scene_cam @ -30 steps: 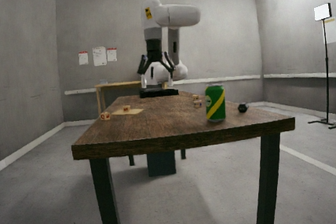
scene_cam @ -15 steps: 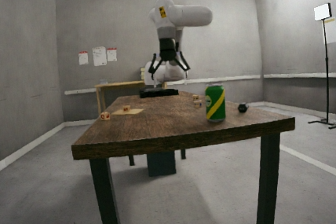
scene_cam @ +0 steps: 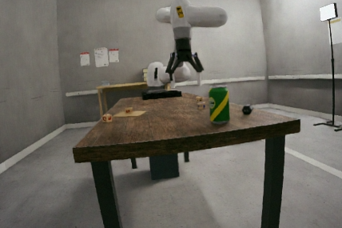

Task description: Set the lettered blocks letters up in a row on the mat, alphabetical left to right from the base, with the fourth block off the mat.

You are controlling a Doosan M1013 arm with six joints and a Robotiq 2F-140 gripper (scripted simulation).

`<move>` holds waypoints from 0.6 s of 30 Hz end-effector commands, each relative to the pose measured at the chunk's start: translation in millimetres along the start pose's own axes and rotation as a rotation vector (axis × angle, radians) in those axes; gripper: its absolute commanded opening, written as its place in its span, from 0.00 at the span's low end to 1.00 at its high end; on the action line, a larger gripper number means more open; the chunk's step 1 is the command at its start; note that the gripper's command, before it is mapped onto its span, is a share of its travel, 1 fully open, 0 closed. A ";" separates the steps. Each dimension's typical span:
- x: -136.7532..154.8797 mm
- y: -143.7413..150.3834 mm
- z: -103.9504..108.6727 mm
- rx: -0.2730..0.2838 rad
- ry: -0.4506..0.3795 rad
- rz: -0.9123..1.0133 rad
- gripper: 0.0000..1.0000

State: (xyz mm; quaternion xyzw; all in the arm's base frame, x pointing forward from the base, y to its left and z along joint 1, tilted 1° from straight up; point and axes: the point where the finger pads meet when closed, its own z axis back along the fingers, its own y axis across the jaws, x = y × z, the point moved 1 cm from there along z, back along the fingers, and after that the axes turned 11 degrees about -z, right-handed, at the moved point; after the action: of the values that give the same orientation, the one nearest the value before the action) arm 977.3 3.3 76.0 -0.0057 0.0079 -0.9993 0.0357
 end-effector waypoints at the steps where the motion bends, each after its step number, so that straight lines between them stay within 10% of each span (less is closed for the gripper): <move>1: -3.5 -18.4 1.4 -0.003 0.002 0.139 1.00; 18: -9.3 -65.9 0.6 -0.003 0.002 0.484 1.00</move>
State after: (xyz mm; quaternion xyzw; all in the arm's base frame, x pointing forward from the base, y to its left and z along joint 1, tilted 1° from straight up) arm 981.4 68.3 75.9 -0.0036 0.0103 -0.9632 0.2687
